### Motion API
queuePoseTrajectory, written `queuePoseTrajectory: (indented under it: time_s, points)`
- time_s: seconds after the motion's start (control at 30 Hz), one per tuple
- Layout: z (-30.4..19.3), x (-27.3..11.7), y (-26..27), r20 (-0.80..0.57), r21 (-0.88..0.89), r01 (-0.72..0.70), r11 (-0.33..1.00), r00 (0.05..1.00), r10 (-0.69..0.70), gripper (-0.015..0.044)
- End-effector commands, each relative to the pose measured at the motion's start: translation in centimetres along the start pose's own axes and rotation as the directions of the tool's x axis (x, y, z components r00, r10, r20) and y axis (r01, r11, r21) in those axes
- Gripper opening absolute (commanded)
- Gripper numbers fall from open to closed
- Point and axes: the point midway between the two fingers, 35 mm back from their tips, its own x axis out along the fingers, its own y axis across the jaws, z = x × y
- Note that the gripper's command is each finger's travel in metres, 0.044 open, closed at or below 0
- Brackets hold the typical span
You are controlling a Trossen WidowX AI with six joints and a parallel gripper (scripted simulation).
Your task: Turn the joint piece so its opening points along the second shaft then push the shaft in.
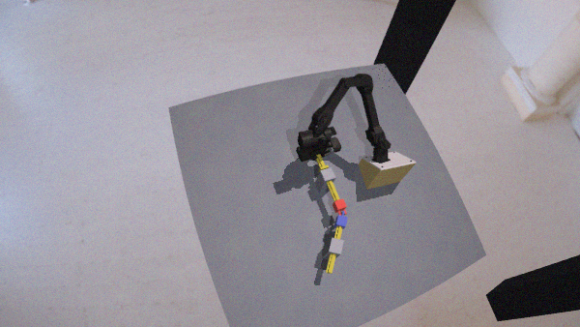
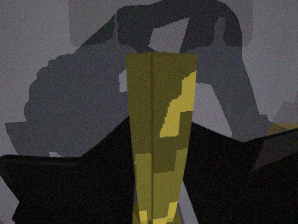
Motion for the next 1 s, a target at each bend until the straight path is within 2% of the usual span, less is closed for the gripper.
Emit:
queuePoseTrajectory:
  time_s: [0.0, 0.5, 0.6, 0.77, 0.97]
  points:
    - [-0.80, 0.05, 0.01, 0.001, 0.004, 0.000, 1.000, 1.000, 0.000, 0.0000]
    - [-0.80, 0.01, 0.00, 0.001, 0.001, 0.000, 1.000, 1.000, 0.000, 0.0000]
    - [-0.80, 0.01, 0.00, 0.001, 0.001, 0.000, 1.000, 1.000, 0.000, 0.0067]
    - [-0.80, 0.01, 0.00, 0.001, 0.001, 0.000, 1.000, 1.000, 0.000, 0.0067]
    - [-0.80, 0.01, 0.00, 0.001, 0.001, 0.000, 1.000, 1.000, 0.000, 0.0224]
